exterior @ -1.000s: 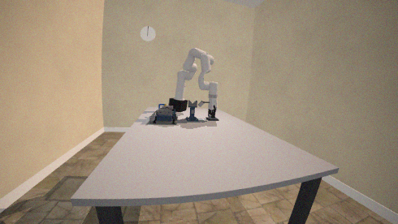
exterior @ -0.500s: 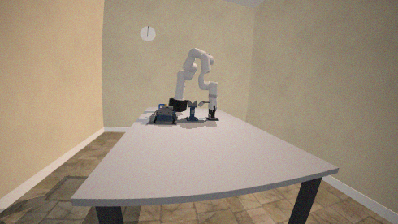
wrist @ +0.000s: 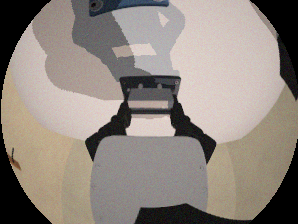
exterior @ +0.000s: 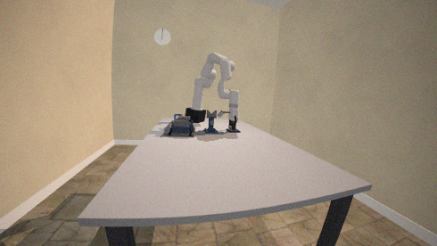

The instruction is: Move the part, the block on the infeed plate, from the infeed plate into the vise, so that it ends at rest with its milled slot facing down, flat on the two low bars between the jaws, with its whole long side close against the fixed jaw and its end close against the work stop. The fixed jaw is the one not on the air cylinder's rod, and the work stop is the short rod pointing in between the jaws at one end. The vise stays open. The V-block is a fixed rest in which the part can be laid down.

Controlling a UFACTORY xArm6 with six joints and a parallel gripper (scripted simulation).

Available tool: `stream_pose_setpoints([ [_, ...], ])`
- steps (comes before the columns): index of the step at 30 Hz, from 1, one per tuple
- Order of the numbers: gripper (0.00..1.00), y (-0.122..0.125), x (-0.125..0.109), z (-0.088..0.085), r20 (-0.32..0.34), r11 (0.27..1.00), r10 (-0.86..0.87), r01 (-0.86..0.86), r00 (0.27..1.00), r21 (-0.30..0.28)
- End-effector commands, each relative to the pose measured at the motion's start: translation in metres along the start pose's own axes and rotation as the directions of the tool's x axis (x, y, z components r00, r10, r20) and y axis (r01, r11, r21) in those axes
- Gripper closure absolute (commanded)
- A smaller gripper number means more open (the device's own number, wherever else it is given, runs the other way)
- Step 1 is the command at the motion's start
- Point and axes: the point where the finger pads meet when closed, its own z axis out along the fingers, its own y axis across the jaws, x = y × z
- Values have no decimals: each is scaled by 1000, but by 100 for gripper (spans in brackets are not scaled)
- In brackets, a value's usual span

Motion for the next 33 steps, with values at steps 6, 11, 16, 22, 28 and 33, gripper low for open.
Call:
stream_pose_setpoints([
  [6, 100, -1, -1, -1, 1, 1000, 0, 0, 1000, 3],
  [11, 100, -1, -1, -1, 1, 1000, 0, 0, 1000, 3],
  [16, 100, -1, -1, -1, 1, 1000, 0, 0, 1000, 3],
  [22, 100, -1, -1, -2, 2, 1000, 0, 0, 1000, 3],
  [28, 100, -1, -1, -7, 2, 1000, 0, 0, 1000, 3],
  [33, 100, -1, -1, -14, 2, 1000, 0, 0, 1000, 3],
])
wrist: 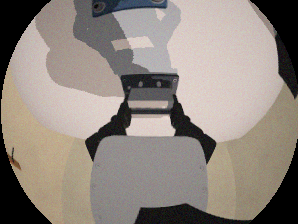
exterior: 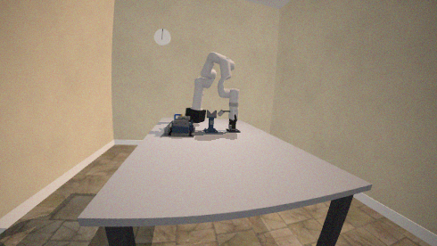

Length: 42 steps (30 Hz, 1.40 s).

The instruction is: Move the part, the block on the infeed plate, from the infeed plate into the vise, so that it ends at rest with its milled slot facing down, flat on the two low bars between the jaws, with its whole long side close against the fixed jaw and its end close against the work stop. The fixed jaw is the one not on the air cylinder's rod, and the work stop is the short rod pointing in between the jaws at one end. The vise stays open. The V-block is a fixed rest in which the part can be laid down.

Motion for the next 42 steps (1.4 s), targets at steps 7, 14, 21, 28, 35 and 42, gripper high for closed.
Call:
stream_pose_setpoints([
  [7, 100, -2, -1, -17, 2, 1000, 0, 0, 1000, 4],
  [14, 100, -1, -1, -38, 2, 1000, 0, 0, 1000, 4],
  [21, 100, -1, -1, -57, 2, 1000, 0, 0, 1000, 4],
  [28, 100, -1, -1, -88, 2, 1000, 0, 0, 1000, 4],
  [35, 100, -1, -1, -121, 2, 1000, 0, 0, 1000, 4],
  [42, 100, 0, -1, -142, 2, 1000, 0, 0, 1000, 4],
])
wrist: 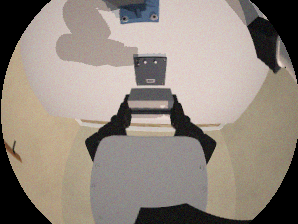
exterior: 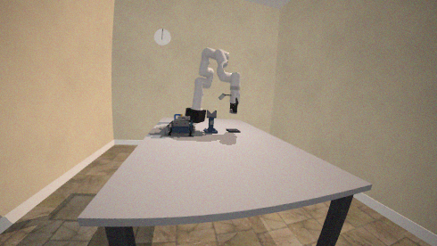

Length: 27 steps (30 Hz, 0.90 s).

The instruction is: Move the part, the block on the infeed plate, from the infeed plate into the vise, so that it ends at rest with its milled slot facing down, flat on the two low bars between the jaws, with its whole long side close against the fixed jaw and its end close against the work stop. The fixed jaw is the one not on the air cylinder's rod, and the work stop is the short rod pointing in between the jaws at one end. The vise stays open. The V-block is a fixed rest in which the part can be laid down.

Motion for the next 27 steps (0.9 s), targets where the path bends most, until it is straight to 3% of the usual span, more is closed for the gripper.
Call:
stream_pose_setpoints([
  [1, 100, -1, -1, -21, 3, 1000, 0, 0, 1000, 5],
  [10, 100, -1, -1, -52, 3, 1000, 0, 0, 1000, 5],
  [27, 100, -1, -1, -79, 3, 1000, 0, 0, 1000, 5],
])
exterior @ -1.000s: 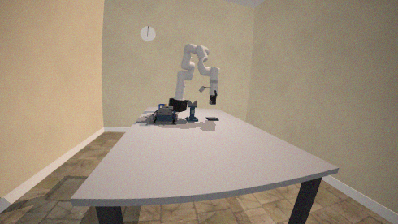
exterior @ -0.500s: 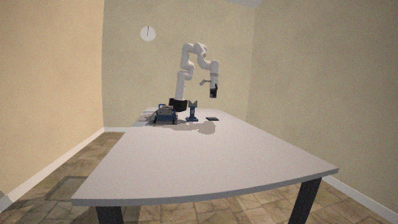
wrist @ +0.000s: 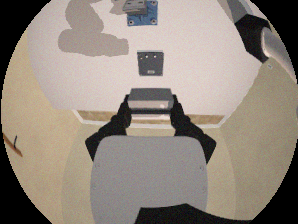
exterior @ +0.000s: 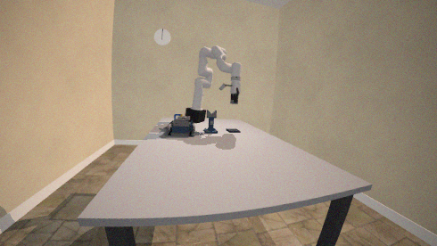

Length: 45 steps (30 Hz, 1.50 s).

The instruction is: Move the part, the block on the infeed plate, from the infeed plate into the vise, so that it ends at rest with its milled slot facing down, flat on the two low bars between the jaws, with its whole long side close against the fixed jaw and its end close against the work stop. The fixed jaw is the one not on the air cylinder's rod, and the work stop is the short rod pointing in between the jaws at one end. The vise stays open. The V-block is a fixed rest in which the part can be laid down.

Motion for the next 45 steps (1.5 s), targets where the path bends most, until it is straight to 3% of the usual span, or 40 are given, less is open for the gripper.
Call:
stream_pose_setpoints([
  [1, 100, -1, -1, -5, 2, 1000, 0, 0, 1000, 4],
  [30, 100, -1, 0, -8, 2, 1000, 0, 0, 1000, 4],
  [45, 100, -6, 13, -7, 1, 1000, 1, -1, 1000, 3],
])
